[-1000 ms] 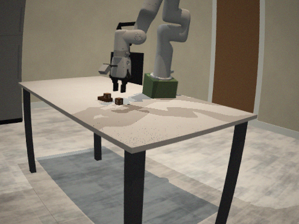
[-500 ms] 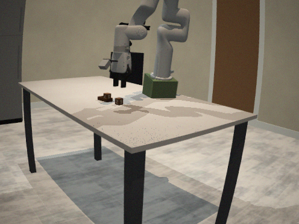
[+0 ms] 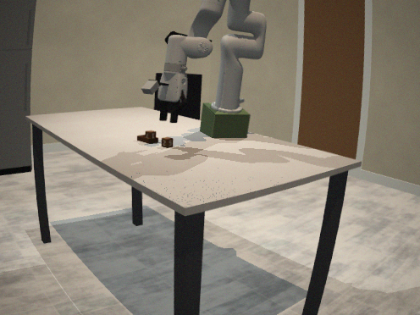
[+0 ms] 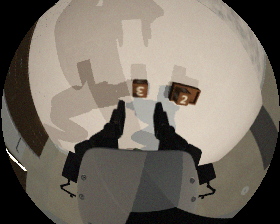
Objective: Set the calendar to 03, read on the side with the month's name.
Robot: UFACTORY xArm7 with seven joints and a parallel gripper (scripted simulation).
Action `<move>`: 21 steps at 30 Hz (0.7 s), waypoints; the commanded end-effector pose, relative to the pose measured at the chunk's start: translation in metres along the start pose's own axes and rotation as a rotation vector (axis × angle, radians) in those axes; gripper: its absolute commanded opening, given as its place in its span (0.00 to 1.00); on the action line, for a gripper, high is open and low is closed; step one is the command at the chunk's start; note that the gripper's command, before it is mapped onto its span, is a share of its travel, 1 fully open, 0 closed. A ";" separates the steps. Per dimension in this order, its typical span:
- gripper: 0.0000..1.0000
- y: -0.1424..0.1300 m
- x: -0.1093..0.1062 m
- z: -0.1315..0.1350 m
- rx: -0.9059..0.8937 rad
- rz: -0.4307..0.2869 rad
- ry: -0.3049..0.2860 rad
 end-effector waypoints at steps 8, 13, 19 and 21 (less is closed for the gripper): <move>0.47 0.001 -0.001 0.001 -0.001 0.035 0.011; 0.47 0.001 -0.001 0.001 -0.002 0.061 0.017; 0.47 -0.001 0.000 0.002 -0.002 0.099 0.017; 0.47 -0.002 0.000 0.002 -0.002 0.110 0.015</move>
Point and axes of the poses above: the point where the finger pads meet when closed, its own x axis out along the fingers, its own z axis across the jaws, y = z × x, the point moved 6 cm from there along -x, back along the fingers, and after that the axes turned 2 degrees about -x, right-handed, at the moved point
